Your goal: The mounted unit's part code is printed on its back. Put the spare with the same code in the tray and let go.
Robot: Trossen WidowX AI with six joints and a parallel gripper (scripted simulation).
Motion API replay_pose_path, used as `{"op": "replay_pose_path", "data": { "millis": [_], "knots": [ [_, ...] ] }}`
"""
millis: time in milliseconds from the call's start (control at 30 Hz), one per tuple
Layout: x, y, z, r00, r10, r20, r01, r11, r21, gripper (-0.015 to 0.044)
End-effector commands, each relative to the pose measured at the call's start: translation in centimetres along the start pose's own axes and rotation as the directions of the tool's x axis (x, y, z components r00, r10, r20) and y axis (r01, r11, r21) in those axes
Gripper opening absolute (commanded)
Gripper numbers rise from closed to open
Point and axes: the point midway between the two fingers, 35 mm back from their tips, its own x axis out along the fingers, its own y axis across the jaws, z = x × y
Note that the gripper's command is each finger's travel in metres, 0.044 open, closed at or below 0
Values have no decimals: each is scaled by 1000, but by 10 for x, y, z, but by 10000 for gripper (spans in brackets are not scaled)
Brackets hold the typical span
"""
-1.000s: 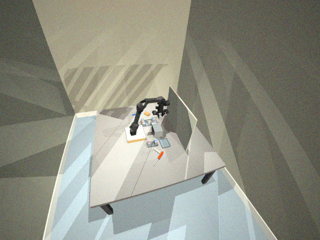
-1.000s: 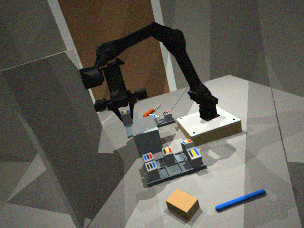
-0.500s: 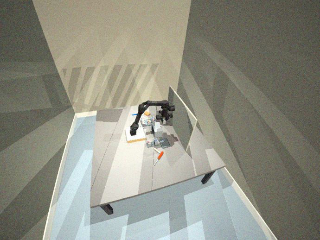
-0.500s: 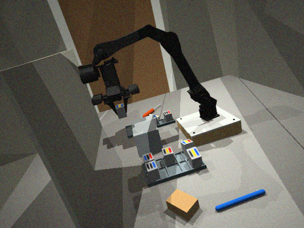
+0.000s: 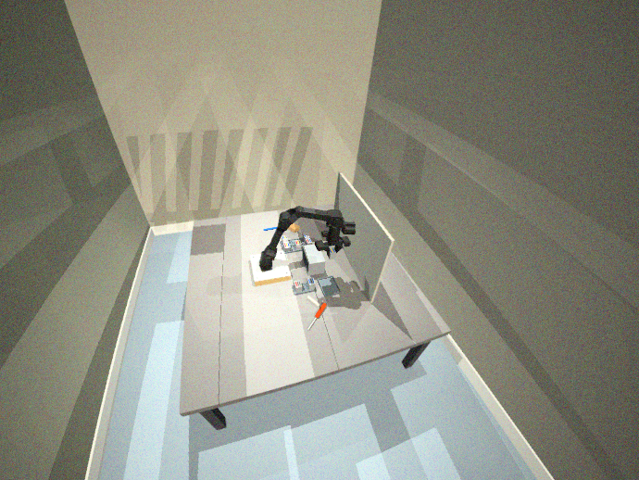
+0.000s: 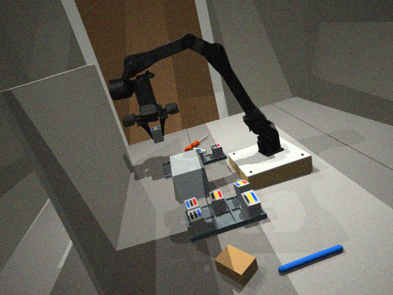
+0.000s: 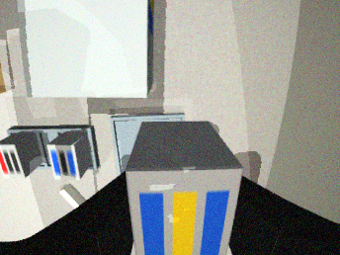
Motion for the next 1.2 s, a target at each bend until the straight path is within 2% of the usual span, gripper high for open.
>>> {"op": "replay_pose_path", "data": {
  "millis": [0,333,1167],
  "knots": [
    [1,4,-23,1000,3,2,-3,1000,-7,0],
    [-1,24,-79,1000,3,-8,-4,1000,-12,0],
    [16,21,-81,1000,3,-9,-3,1000,-12,0]
  ]
}}
